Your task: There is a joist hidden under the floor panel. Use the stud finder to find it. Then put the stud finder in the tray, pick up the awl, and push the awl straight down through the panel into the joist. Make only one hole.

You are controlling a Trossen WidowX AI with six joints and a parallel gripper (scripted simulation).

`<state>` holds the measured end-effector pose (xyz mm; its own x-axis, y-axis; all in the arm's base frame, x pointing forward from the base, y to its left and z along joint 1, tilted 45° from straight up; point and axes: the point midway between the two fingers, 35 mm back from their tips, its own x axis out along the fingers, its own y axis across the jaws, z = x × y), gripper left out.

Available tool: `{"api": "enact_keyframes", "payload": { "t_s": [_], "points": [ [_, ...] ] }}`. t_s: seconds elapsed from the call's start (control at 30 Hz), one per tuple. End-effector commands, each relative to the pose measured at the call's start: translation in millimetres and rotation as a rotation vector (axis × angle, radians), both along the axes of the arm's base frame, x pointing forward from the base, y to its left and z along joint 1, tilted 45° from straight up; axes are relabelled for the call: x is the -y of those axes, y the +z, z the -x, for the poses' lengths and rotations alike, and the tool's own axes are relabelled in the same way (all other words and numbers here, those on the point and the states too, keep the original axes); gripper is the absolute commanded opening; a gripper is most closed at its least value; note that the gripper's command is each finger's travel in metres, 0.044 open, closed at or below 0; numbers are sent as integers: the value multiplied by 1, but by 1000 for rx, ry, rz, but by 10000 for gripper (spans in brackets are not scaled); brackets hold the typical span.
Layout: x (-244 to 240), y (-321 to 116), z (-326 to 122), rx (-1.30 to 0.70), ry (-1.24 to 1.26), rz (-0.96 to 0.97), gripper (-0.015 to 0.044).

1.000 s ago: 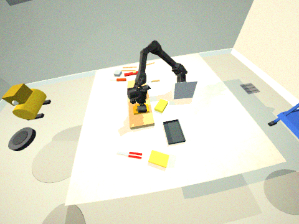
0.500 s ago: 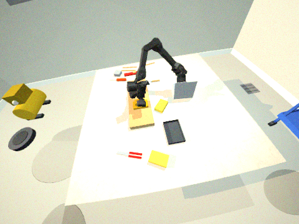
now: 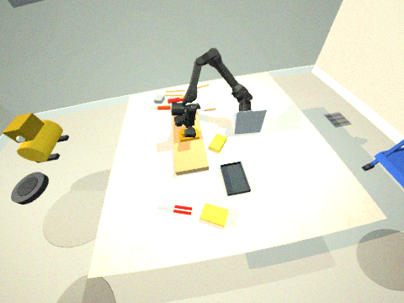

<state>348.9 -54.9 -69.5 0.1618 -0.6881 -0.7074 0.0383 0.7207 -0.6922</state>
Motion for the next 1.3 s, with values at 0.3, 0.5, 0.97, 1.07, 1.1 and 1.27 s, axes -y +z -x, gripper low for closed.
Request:
{"api": "enact_keyframes", "payload": {
  "t_s": [0.3, 0.5, 0.97, 1.07, 1.1, 1.27],
  "points": [
    [31, 29, 2, -1, -1, 7, 0],
    [46, 43, 3, -2, -1, 8, 0],
    [79, 75, 4, -2, -1, 11, 0],
    [86, 82, 5, -2, -1, 11, 0],
    [88, 85, 5, -2, -1, 11, 0],
    [100, 96, 5, -2, -1, 12, 0]
  ]
}}
